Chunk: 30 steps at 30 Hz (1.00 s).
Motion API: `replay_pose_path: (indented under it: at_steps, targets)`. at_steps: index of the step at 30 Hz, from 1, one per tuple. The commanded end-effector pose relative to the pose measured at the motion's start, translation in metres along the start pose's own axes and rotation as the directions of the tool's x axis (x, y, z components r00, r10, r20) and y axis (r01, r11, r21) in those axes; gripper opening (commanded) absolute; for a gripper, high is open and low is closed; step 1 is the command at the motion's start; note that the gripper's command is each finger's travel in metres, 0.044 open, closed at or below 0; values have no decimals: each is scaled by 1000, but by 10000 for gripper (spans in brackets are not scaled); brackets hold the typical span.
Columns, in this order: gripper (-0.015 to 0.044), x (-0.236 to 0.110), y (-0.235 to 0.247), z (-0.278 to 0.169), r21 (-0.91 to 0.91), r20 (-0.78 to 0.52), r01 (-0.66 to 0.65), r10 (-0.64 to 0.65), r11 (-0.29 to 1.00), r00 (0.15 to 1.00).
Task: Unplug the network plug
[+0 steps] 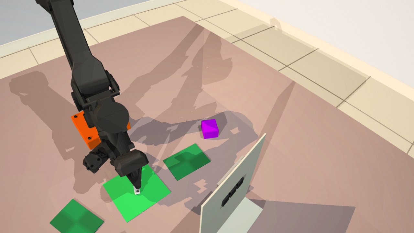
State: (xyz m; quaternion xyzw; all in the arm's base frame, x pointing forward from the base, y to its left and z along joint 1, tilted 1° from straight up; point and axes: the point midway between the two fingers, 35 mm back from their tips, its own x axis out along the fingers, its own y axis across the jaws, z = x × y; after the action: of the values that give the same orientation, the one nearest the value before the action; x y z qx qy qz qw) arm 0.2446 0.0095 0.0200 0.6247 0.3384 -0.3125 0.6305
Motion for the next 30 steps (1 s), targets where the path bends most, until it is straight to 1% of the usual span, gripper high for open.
replay_pose_path:
  at_steps: [1, 30]
  targets:
    - [156, 0, 0, 0, 0, 0, 1, -1, 1000, 1000]
    - [156, -21, 1, 1, 2, 3, 2, -2, 1000, 1000]
